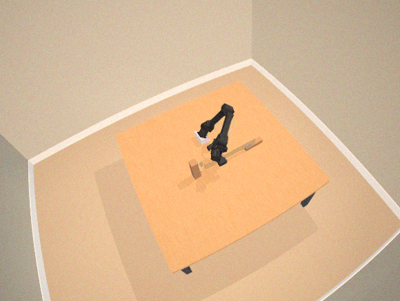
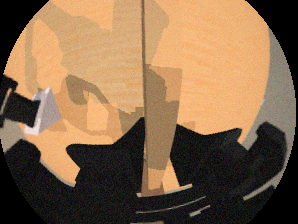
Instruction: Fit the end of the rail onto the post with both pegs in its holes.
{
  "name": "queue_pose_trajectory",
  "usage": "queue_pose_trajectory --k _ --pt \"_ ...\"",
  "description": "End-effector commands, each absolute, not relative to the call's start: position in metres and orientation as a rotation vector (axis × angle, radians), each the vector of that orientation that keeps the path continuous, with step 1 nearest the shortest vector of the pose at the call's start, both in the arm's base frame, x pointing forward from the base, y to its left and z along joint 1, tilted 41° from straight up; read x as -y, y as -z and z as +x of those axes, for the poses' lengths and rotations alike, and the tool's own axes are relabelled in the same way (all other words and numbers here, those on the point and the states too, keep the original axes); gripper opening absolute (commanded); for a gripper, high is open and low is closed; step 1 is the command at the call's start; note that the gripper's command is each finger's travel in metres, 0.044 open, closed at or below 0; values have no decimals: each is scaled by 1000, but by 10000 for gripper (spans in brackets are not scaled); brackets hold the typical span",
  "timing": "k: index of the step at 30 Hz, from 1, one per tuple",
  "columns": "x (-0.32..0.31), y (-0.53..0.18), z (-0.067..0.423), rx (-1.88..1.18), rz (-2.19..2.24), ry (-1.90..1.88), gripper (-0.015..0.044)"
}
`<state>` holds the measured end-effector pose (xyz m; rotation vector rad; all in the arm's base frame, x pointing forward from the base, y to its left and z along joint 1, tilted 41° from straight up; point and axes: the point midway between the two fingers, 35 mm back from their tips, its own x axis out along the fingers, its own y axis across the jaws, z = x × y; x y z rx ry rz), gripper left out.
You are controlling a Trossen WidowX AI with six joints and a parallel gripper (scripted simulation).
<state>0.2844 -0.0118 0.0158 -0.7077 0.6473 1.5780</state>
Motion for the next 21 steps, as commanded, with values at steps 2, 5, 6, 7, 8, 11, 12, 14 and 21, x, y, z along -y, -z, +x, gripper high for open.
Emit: queue_pose_trajectory --k 2,5,6,7,8,11,12,14,21 --pt "16 -16 286 -645 -713 -1570 0" --pt "17 -15 286 -645 -713 -1570 0" --pt "17 -15 286 -645 -713 -1570 0" --pt "17 -15 286 -645 -713 -1570 0" --pt "17 -15 286 -645 -713 -1570 0" --pt "18 -14 286 -645 -713 -1570 0" --pt "18 -13 286 -645 -713 -1570 0" --pt "18 -13 286 -645 -713 -1570 0" --pt "19 -11 286 -645 -713 -1570 0"
